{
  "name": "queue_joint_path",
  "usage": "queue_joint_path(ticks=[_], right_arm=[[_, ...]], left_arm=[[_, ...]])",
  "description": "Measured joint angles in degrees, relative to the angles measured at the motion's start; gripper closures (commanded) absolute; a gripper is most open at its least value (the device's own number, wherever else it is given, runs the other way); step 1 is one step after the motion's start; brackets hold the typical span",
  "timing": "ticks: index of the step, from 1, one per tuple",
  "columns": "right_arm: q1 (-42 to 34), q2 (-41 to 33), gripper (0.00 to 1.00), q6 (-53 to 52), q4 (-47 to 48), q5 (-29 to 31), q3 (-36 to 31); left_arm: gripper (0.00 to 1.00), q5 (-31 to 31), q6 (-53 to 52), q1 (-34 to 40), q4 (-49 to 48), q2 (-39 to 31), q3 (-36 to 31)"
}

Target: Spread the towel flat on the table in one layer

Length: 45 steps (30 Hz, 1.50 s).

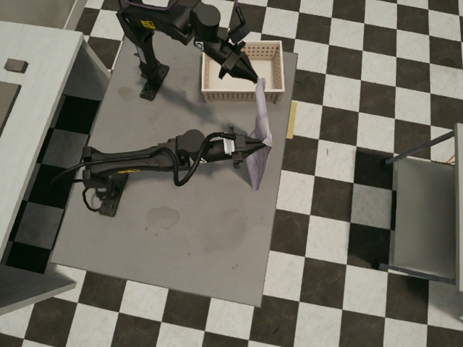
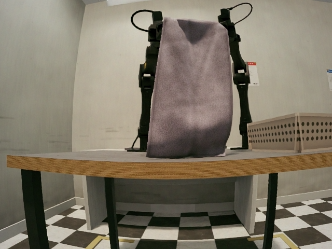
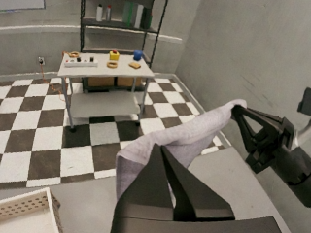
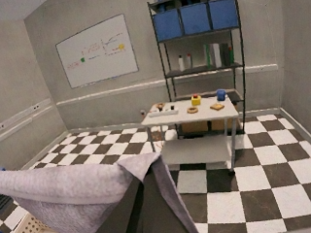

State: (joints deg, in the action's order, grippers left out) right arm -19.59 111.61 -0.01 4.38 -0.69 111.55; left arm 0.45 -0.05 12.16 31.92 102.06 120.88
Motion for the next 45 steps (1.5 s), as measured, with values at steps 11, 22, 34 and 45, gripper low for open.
queue_joint_path(ticks=[11,22,34,45], right_arm=[[-0.4,9.2,1.0,0.0,22.0,0.0,2.3],[-0.4,14.4,1.0,0.0,27.6,0.0,8.6],[-0.4,12.4,1.0,0.0,25.6,0.2,6.3],[-0.4,10.8,1.0,0.0,22.9,0.3,2.7]], left_arm=[[1.0,0.0,0.0,-1.7,5.1,9.0,18.1],[1.0,-0.1,0.0,-2.1,9.6,12.5,25.0],[1.0,-0.2,0.0,-2.1,3.4,7.1,9.5],[1.0,-0.2,0.0,-2.1,-4.2,3.1,-0.9]])
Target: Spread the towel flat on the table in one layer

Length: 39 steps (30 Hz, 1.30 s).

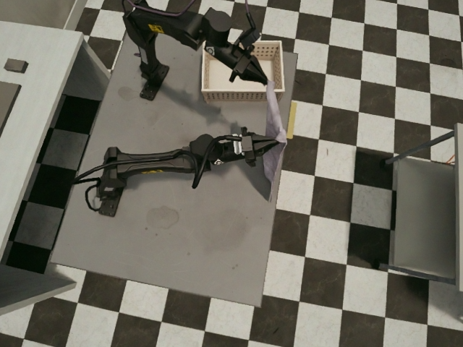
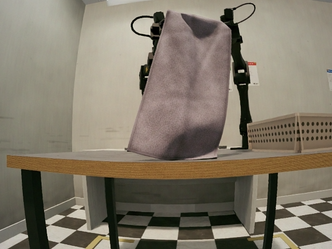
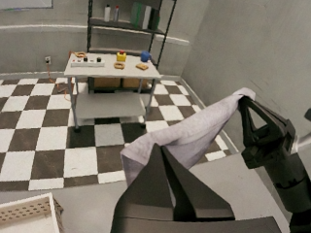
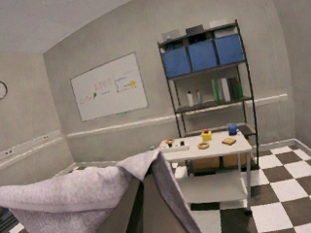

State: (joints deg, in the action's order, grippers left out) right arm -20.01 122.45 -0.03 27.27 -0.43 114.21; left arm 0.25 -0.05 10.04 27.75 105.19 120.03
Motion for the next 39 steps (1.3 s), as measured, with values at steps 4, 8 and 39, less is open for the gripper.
queue_joint_path(ticks=[4,8,39], right_arm=[[0.0,-0.2,1.0,0.0,-0.3,0.0,-0.1],[0.0,-0.4,1.0,0.0,-0.3,0.0,-0.1],[0.0,-0.5,1.0,0.0,-0.3,0.0,-0.1]], left_arm=[[1.0,0.0,0.0,0.0,-1.2,-0.2,-0.5],[1.0,0.0,0.0,0.0,-2.1,-0.5,-0.5],[1.0,0.0,0.0,0.0,-2.3,-0.6,-0.5]])
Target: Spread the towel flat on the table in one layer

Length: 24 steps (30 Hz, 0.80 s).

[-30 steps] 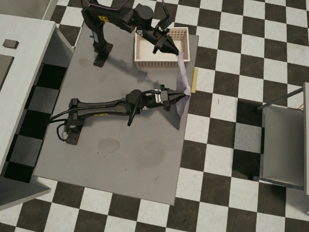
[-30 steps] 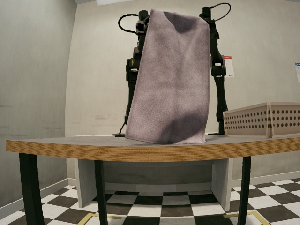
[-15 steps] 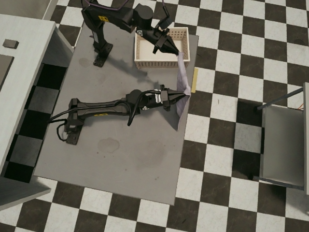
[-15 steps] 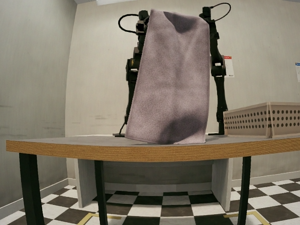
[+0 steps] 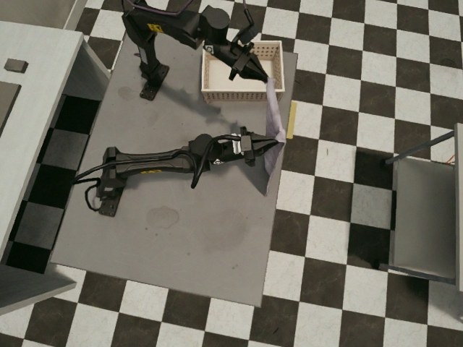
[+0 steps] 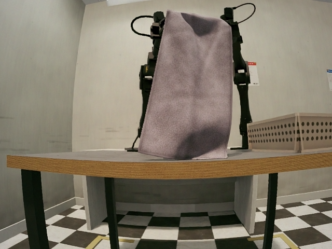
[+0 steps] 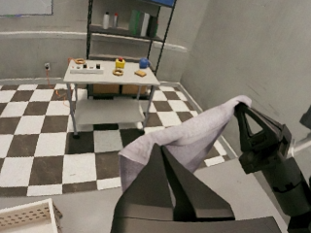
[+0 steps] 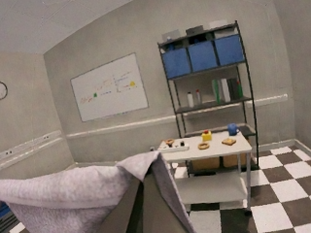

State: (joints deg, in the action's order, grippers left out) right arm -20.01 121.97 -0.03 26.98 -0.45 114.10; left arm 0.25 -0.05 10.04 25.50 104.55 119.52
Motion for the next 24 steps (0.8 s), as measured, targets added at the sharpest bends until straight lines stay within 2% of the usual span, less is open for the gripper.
queue_joint_path(ticks=[12,18,24], right_arm=[[0.0,0.0,1.0,0.0,0.0,0.0,0.0],[0.5,1.1,1.0,0.0,1.3,0.1,0.0],[3.8,3.6,1.0,0.0,5.2,0.0,0.0]], left_arm=[[1.0,0.0,0.0,0.0,0.0,0.0,0.0],[1.0,-0.2,0.0,0.8,-5.6,-0.4,-4.7],[1.0,-0.3,0.0,2.9,-17.1,3.3,-6.2]])
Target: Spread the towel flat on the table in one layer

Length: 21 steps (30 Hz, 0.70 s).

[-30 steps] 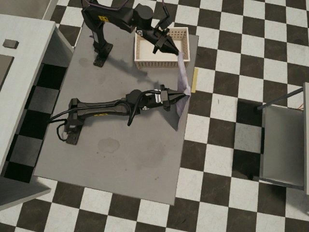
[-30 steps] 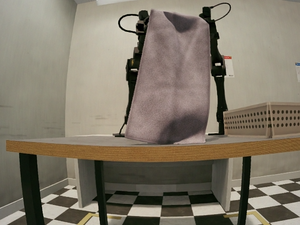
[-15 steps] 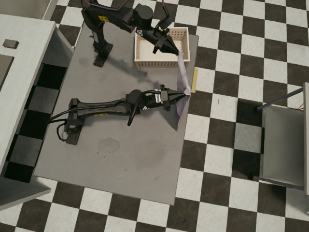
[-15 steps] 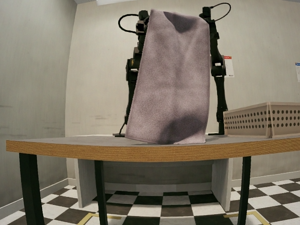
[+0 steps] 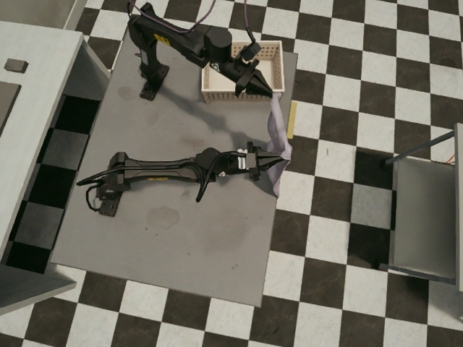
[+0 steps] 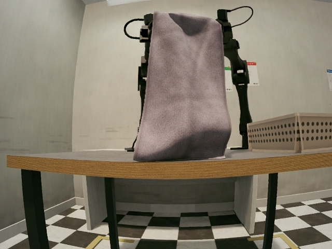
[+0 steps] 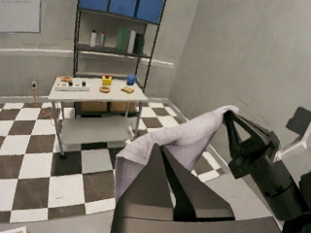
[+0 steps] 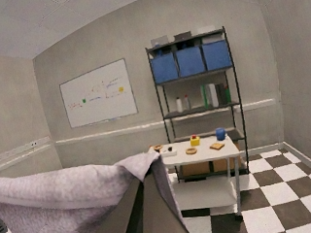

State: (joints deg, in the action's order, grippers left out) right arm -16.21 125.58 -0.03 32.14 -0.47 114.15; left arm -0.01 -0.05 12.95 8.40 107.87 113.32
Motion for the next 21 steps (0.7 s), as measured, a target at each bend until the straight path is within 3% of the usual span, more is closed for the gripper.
queue_joint_path(ticks=[9,14,21], right_arm=[[3.0,4.3,1.0,0.0,2.8,0.0,2.8],[3.0,3.5,1.0,0.0,2.4,-0.1,3.0],[3.0,-1.2,1.0,0.0,-1.2,-0.1,-0.1]], left_arm=[[1.0,0.3,0.0,1.2,-17.6,7.0,-4.2],[1.0,0.3,0.0,1.2,-20.5,6.5,-4.2],[1.0,0.3,0.0,1.9,-15.8,5.1,-2.4]])
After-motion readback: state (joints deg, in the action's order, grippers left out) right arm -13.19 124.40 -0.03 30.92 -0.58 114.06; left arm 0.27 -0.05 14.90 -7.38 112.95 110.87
